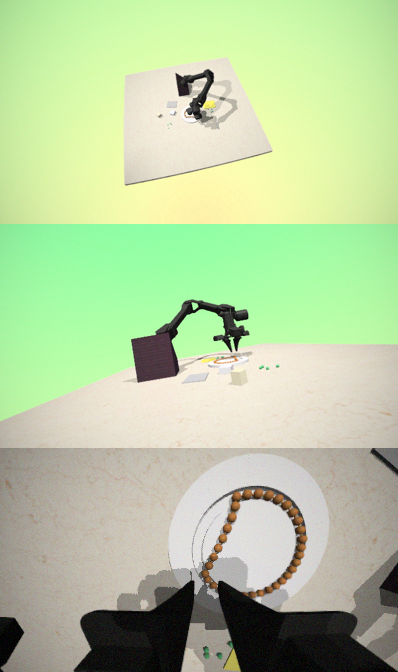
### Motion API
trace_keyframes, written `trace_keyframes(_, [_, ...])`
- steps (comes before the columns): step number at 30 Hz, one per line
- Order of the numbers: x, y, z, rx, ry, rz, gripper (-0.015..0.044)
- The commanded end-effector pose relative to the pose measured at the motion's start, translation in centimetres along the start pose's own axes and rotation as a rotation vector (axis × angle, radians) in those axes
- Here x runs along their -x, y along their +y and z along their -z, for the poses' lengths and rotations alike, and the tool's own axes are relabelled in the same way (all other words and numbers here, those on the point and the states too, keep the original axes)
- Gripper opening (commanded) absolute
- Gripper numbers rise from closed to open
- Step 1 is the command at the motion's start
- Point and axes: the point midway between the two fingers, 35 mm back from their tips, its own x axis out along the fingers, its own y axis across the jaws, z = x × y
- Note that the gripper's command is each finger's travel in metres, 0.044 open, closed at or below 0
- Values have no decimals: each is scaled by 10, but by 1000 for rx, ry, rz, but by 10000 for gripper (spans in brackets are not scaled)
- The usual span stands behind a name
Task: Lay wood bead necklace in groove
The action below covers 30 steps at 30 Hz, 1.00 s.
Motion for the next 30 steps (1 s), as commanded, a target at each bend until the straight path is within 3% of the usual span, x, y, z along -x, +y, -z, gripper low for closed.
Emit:
trace_keyframes(1, [-3,1,-1,-2,0,-3,120])
trace_keyframes(20, [-30,-1,0,-12,5,-1,120])
trace_keyframes(25, [-27,0,0,-4,1,1,0])
trace_keyframes(30, [-27,0,0,-4,1,1,0])
